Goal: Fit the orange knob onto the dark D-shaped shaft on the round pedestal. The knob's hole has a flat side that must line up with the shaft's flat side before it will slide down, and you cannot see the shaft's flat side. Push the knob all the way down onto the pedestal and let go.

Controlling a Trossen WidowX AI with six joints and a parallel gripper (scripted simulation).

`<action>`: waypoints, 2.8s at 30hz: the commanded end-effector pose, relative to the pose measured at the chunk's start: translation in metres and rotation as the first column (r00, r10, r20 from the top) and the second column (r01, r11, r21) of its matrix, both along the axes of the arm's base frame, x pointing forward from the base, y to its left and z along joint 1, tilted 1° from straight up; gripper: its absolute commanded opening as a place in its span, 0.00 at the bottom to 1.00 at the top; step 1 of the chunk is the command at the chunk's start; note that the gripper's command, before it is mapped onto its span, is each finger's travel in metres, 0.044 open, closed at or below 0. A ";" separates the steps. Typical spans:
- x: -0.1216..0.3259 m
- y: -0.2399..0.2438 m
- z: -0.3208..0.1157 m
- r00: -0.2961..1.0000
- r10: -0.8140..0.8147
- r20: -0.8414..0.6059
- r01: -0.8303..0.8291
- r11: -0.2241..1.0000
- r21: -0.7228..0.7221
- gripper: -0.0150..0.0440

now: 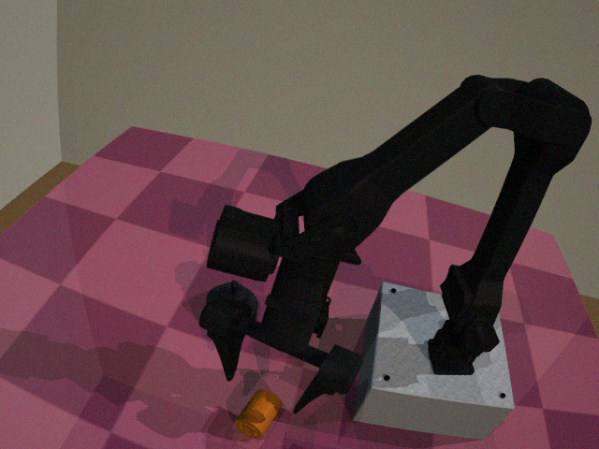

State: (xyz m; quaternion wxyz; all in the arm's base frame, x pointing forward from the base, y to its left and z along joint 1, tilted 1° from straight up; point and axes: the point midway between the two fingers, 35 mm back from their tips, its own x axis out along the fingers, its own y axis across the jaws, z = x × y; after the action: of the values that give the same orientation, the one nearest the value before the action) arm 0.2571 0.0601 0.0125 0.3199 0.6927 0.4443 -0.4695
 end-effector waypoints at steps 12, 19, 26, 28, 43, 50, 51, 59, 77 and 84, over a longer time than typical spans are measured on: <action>0.000 0.000 -0.024 1.000 0.007 0.001 -0.007 1.000 -0.004 1.00; 0.000 0.000 -0.035 1.000 0.007 0.001 -0.007 1.000 -0.004 1.00; 0.000 0.000 -0.046 1.000 0.007 0.000 -0.007 1.000 -0.004 1.00; 0.000 0.000 -0.049 1.000 0.007 0.000 -0.007 1.000 -0.004 1.00; 0.000 0.000 -0.053 1.000 0.007 0.000 -0.007 1.000 -0.004 0.66; 0.000 0.000 -0.053 1.000 0.007 0.000 -0.007 1.000 -0.004 0.66; 0.000 0.000 -0.053 1.000 0.007 0.000 -0.007 1.000 -0.004 0.66; 0.000 0.000 -0.053 1.000 0.007 0.000 -0.007 1.000 -0.004 0.57; 0.004 0.010 -0.044 0.997 -0.011 -0.082 -0.005 0.982 -0.187 0.56; 0.006 0.015 -0.041 0.993 -0.022 -0.118 -0.011 0.962 -0.274 0.56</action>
State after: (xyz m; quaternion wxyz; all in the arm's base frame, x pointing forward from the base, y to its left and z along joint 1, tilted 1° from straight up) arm 0.2612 0.0719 -0.0303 0.3727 0.6278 0.4031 -0.5517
